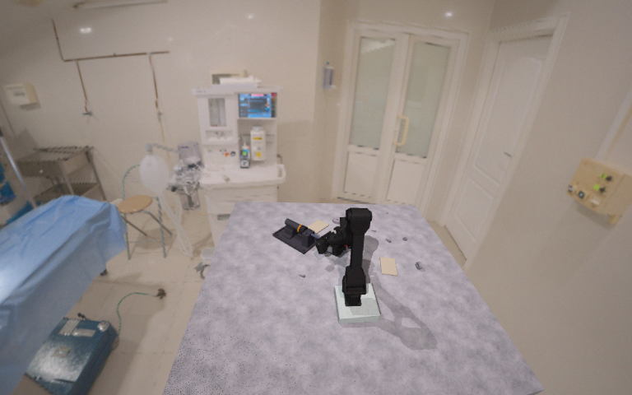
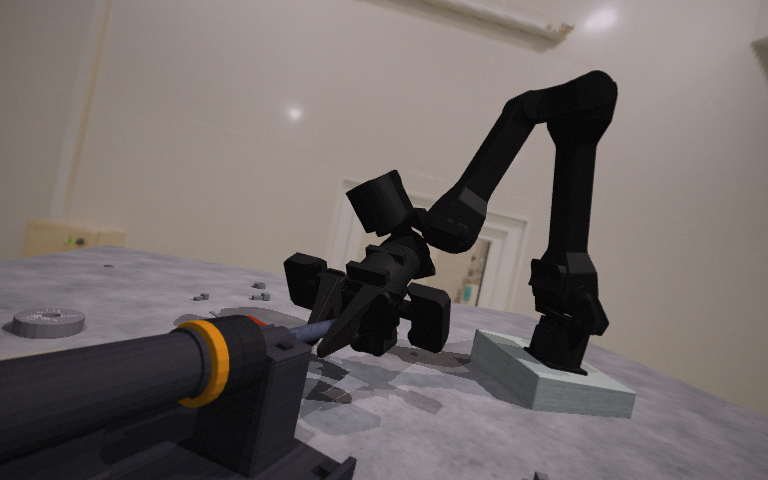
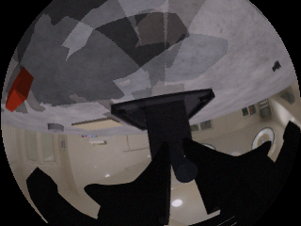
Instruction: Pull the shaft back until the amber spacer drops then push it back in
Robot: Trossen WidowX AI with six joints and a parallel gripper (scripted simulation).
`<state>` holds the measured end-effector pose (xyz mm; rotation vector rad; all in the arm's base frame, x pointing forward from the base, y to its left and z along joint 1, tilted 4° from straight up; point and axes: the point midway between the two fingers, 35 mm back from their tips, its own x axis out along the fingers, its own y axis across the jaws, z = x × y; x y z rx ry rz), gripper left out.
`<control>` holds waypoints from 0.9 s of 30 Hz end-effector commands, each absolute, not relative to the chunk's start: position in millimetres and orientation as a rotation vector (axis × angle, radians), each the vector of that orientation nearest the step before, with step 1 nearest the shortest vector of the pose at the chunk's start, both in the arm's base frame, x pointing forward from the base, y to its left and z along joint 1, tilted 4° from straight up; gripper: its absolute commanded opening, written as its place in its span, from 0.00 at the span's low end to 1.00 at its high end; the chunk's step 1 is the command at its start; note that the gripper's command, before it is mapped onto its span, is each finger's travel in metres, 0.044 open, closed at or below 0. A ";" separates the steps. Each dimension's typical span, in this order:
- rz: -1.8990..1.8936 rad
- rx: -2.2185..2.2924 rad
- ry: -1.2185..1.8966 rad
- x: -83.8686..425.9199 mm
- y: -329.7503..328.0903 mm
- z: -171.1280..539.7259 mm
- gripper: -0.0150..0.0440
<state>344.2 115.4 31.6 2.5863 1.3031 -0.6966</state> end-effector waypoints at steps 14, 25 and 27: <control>-0.694 2.582 1.302 342.9 113.9 31.4 0.25; -0.694 2.582 1.302 342.2 113.0 31.3 0.25; -0.694 2.582 1.302 342.1 112.8 31.3 0.25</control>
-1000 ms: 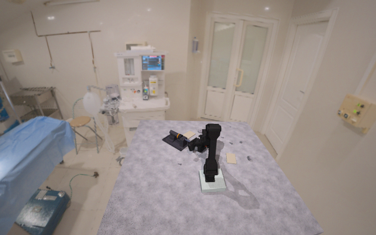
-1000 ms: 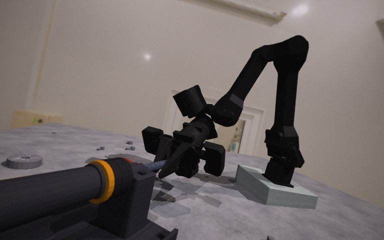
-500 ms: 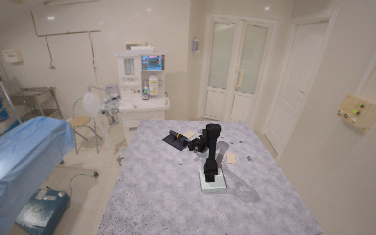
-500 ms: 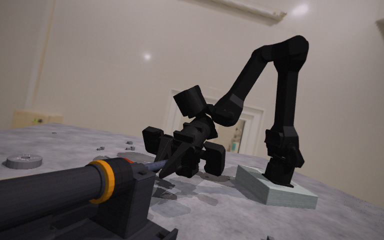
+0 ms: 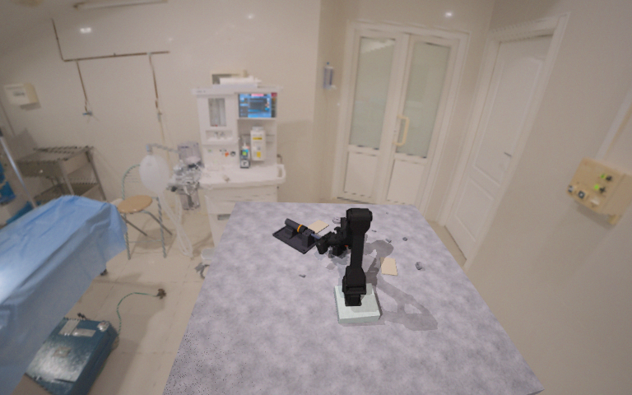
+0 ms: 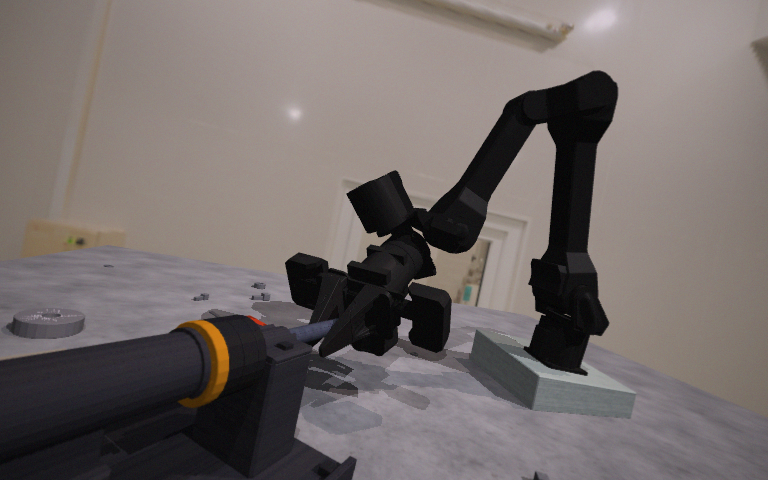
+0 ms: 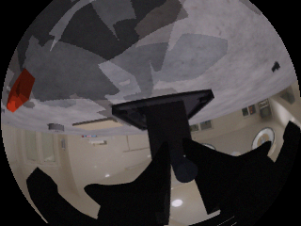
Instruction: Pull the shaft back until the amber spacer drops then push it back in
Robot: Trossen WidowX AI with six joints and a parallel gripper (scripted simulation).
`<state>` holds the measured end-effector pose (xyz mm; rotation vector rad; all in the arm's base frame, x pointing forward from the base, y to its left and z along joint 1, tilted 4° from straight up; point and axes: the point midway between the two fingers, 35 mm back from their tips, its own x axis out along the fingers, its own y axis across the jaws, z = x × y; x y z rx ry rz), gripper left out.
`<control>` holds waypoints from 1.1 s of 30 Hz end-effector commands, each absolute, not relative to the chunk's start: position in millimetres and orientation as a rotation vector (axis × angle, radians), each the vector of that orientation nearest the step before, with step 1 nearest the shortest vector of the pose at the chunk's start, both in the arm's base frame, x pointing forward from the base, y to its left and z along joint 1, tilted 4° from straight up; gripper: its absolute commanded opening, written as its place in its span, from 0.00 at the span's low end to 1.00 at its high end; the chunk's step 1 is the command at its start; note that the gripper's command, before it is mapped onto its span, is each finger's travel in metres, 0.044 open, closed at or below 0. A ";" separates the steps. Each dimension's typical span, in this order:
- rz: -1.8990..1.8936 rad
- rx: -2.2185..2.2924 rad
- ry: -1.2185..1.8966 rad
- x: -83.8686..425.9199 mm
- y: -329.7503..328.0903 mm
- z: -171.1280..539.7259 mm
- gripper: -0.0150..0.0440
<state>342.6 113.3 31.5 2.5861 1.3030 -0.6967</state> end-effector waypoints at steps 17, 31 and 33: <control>-0.694 2.582 1.302 341.1 111.5 31.2 0.25; -0.694 2.582 1.302 340.3 110.4 31.2 0.25; -0.695 2.582 1.302 340.2 110.3 31.2 0.25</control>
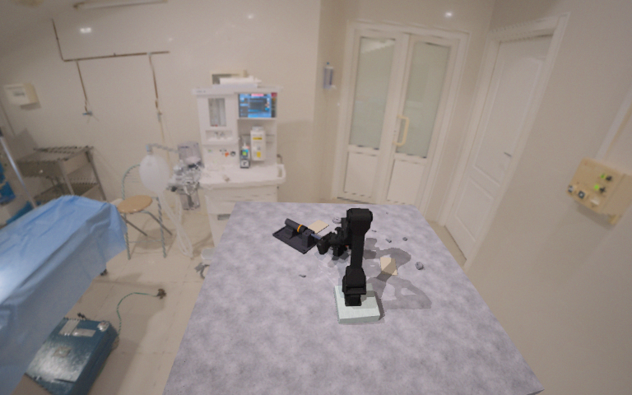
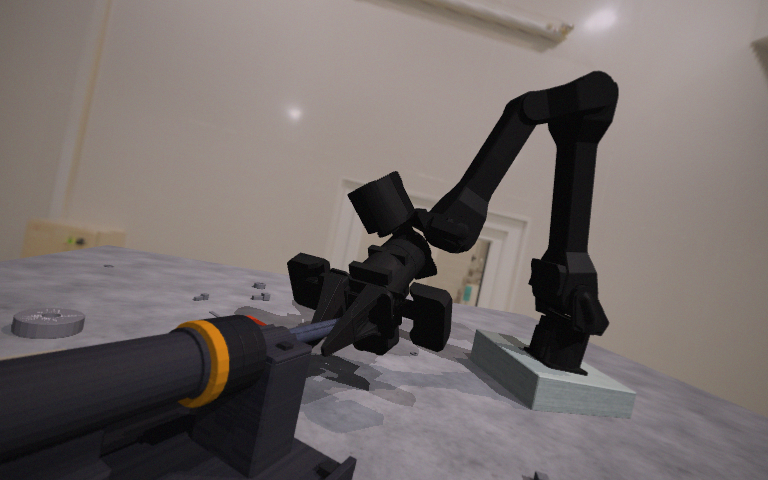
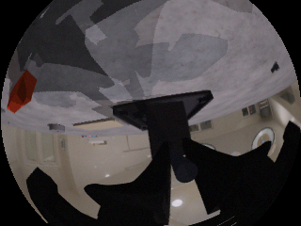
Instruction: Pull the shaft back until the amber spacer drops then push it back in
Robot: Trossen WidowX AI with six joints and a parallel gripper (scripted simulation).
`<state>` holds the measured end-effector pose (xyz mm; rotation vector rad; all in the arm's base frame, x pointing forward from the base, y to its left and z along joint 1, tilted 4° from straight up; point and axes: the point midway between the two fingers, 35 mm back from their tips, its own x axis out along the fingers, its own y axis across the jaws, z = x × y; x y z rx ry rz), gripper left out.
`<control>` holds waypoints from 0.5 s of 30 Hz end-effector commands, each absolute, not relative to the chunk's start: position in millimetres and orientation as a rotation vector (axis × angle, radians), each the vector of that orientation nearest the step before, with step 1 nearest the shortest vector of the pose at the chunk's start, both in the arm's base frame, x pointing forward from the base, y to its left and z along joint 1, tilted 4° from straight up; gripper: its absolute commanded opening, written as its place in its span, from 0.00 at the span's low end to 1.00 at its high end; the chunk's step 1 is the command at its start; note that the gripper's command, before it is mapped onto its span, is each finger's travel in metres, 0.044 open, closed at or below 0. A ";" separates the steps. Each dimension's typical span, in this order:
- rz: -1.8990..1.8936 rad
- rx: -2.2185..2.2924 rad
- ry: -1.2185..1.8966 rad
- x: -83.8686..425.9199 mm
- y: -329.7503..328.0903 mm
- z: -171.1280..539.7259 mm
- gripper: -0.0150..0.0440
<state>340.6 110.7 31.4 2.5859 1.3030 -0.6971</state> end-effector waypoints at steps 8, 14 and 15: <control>-0.695 2.582 1.302 339.7 109.6 31.1 0.25; -0.697 2.586 1.303 339.9 109.8 31.3 0.25; -0.697 2.586 1.303 339.9 109.8 31.3 0.25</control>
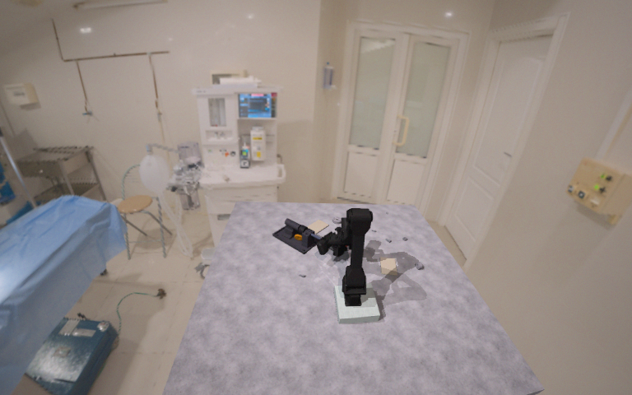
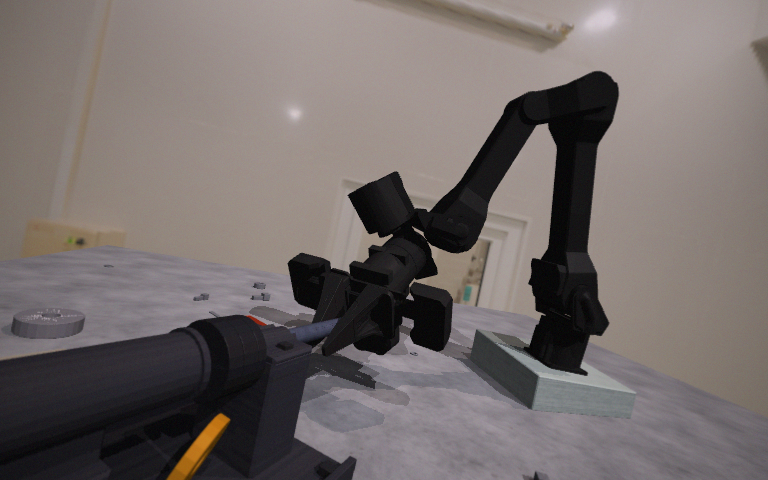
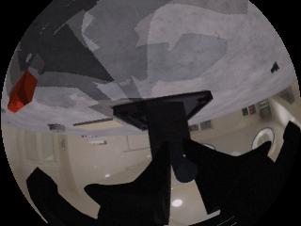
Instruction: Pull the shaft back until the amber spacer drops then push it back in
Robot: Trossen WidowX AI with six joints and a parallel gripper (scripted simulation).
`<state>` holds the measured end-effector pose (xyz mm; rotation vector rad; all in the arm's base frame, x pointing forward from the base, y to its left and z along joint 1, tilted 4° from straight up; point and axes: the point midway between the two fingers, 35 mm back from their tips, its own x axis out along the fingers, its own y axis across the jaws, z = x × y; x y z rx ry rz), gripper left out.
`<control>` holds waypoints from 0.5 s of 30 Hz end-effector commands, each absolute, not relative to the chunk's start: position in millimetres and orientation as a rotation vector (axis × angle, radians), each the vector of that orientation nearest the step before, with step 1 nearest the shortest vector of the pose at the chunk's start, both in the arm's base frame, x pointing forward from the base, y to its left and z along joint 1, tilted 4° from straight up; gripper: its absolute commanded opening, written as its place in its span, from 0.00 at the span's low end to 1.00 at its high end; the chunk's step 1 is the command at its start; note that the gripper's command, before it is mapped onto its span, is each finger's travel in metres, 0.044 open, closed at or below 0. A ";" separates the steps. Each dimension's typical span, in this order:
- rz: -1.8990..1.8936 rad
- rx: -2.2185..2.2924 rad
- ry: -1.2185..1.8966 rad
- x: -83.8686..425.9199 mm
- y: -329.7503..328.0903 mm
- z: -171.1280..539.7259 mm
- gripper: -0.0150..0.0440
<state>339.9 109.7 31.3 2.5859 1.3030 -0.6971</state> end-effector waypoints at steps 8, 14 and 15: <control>-0.697 2.586 1.303 339.9 109.8 31.3 0.25; -0.694 2.582 1.302 340.6 110.6 31.4 0.25; -0.694 2.582 1.302 340.7 110.9 31.4 0.25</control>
